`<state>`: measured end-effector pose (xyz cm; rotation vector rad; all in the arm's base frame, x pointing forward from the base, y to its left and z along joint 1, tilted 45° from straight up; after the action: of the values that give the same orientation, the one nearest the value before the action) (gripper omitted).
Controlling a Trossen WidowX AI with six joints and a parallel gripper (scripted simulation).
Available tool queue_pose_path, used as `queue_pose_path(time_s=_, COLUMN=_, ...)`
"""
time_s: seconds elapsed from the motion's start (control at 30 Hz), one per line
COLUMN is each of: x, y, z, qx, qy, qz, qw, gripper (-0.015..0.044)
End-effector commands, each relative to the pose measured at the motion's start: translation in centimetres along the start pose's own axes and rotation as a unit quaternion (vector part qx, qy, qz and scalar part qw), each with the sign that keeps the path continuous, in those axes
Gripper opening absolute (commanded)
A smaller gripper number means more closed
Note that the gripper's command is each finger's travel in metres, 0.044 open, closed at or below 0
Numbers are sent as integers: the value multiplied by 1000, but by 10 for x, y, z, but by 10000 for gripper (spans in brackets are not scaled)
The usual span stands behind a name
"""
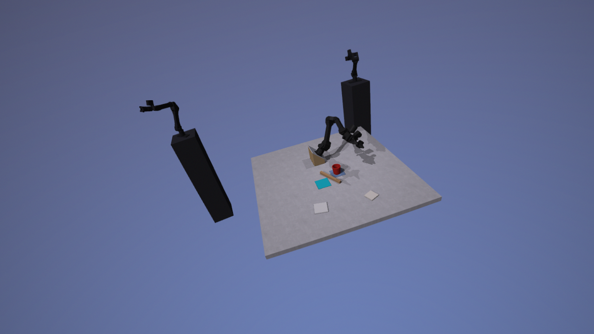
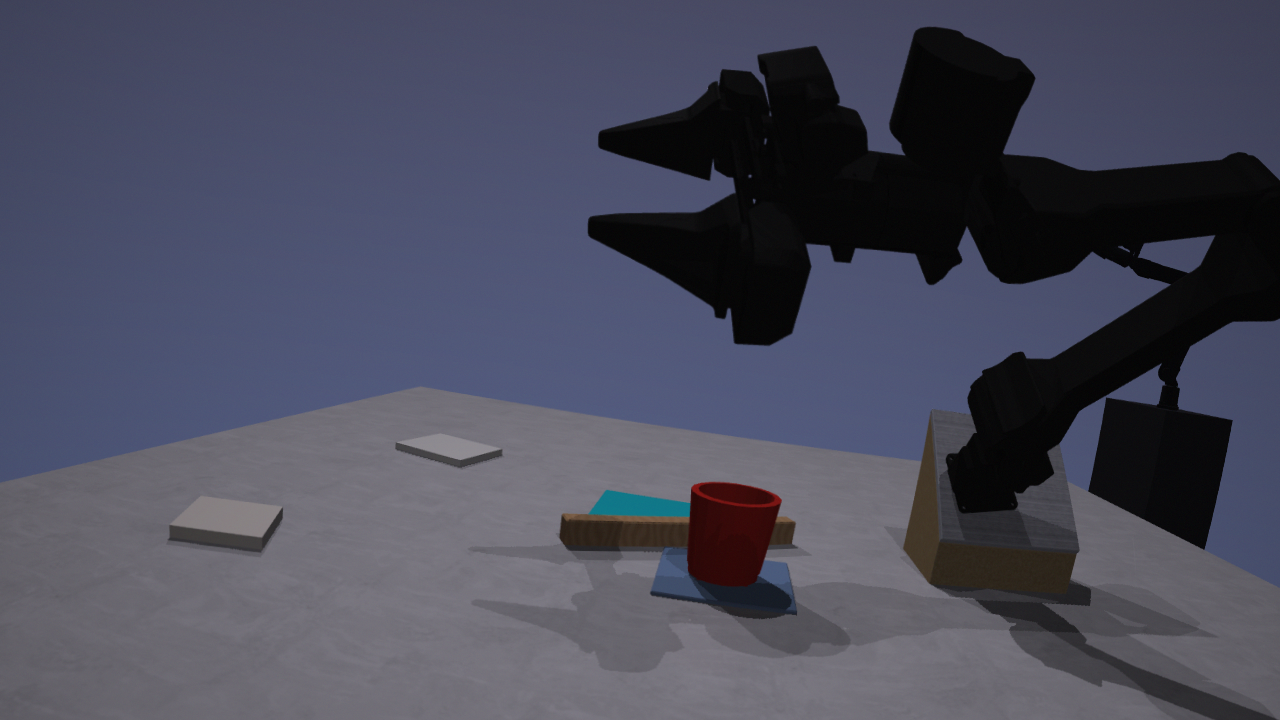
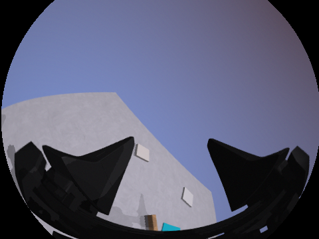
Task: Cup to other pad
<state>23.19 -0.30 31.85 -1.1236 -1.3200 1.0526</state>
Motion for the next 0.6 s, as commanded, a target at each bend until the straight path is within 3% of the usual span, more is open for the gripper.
queue_pose_path(time_s=0.0, x=-1, y=2, z=-2, qx=10, qy=1, qz=-3, qw=1000, gripper=374)
queue_pose_path(time_s=0.13, x=-30, y=52, z=-21, qx=202, qy=30, qz=-79, qw=976, gripper=269)
queue_pose_path(time_s=0.3, x=-57, y=94, z=-20, qx=366, qy=76, qz=-189, qw=908, gripper=148)
queue_pose_path(time_s=0.47, x=-82, y=131, z=-5, qx=511, qy=139, qz=-339, qw=778, gripper=148)
queue_pose_path(time_s=0.57, x=-94, y=147, z=10, qx=575, qy=183, qz=-442, qw=664, gripper=148)
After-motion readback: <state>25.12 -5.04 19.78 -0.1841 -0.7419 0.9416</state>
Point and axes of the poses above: the point midway between the two fingers, 35 mm back from their tips, its own z axis back along the fingers, its own x axis across the jaws, y = z × x, the point moved 9 cm from there along z, back along the fingers, and after that the axes turned 10 degrees about -z, right-handed, at the moved point
